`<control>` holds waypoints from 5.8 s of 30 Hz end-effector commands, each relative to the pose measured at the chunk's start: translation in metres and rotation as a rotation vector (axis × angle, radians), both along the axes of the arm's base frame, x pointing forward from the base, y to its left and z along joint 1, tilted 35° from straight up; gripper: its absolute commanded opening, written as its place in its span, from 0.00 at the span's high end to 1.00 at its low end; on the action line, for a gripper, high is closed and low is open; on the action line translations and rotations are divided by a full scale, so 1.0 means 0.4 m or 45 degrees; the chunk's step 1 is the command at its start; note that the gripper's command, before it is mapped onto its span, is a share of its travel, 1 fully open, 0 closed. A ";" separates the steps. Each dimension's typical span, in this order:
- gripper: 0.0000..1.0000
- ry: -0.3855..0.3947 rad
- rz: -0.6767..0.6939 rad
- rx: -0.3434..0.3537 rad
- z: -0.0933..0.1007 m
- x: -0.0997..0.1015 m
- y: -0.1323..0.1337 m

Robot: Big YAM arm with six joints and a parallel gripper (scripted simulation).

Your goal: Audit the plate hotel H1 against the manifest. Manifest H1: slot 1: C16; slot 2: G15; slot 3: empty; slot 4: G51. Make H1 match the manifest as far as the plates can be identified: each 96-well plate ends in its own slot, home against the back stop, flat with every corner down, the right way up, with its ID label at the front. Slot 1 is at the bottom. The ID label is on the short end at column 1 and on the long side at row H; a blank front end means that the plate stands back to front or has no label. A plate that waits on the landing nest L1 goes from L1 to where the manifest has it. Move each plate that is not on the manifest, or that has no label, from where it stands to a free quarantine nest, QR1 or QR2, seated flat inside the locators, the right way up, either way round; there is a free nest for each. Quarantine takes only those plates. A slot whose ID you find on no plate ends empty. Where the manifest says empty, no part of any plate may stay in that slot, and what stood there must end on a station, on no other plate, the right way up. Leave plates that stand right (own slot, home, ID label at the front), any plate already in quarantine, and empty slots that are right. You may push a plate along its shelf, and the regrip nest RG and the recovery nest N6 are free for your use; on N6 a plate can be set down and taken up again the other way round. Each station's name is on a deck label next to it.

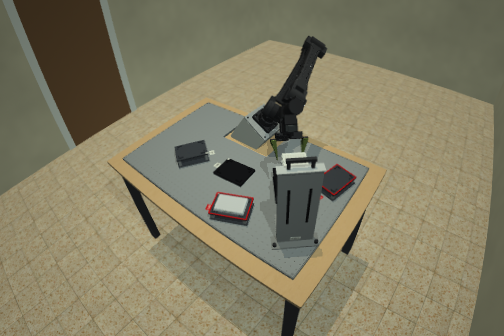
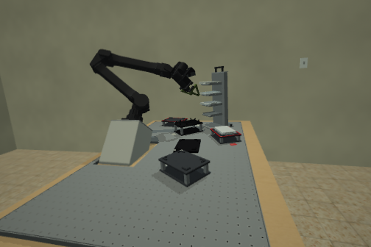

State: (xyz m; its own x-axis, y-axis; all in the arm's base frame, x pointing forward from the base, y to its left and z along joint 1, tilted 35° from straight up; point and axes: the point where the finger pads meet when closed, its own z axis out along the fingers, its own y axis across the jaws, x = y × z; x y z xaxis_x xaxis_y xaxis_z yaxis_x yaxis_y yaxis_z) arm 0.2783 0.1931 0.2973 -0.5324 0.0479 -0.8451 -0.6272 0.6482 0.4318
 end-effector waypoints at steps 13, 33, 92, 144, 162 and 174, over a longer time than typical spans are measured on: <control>0.00 -0.071 0.001 0.025 0.071 0.008 0.006; 0.00 -0.041 -0.005 0.004 0.005 -0.045 -0.034; 0.00 -0.030 0.008 0.024 -0.083 -0.050 0.033; 0.00 -0.064 0.001 0.034 -0.078 0.020 0.112; 0.00 -0.064 0.001 0.034 -0.078 0.020 0.112; 0.00 -0.064 0.001 0.034 -0.078 0.020 0.112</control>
State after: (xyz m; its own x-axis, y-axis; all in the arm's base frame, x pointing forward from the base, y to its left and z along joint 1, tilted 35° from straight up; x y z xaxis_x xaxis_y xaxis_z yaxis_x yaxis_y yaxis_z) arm 0.2800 0.2333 0.2391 -0.5306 0.0461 -0.8464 -0.6283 0.6489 0.4292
